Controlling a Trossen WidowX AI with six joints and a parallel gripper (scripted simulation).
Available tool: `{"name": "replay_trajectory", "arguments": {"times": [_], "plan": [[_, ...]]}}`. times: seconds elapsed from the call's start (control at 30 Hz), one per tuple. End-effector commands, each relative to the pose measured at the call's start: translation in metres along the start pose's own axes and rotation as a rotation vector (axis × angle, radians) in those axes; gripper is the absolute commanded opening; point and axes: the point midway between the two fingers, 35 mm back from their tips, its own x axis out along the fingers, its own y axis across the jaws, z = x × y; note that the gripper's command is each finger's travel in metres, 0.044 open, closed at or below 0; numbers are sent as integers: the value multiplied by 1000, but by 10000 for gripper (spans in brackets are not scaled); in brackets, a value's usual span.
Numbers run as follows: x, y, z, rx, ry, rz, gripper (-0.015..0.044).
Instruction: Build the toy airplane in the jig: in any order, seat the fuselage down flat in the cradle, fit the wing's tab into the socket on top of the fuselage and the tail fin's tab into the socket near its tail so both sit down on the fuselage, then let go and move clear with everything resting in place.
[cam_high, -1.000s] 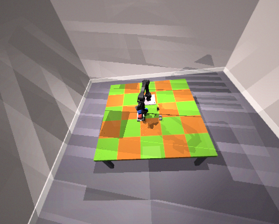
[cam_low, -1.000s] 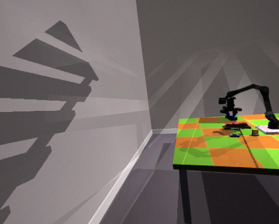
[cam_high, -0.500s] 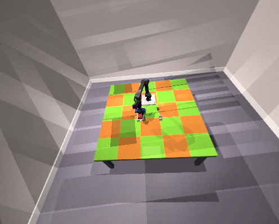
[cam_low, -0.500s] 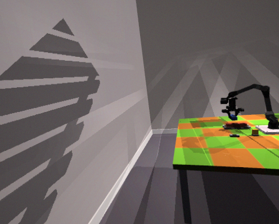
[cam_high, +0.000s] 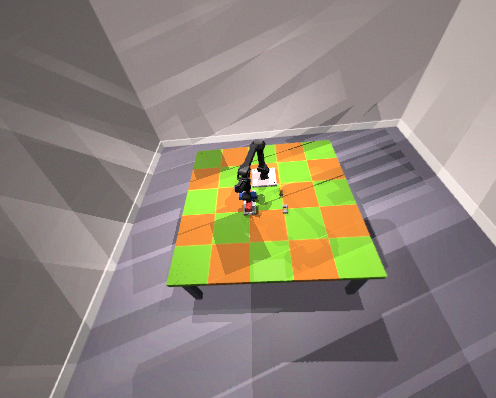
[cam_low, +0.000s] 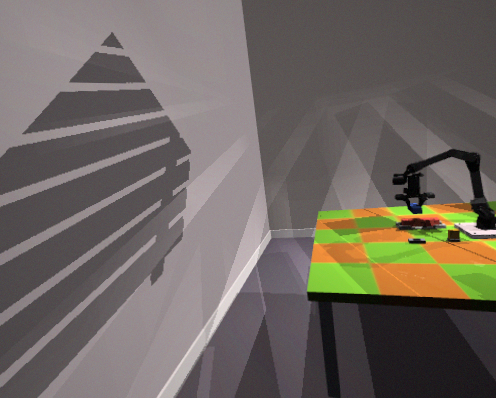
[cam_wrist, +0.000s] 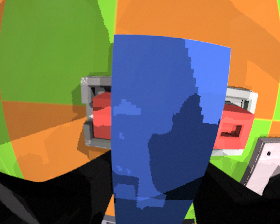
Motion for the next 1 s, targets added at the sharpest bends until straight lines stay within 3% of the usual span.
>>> {"name": "replay_trajectory", "arguments": {"times": [0.0, 0.97], "plan": [[0, 0, 0, 6, 3, 3, 195], [39, 1, -1, 6, 3, 3, 195]]}}
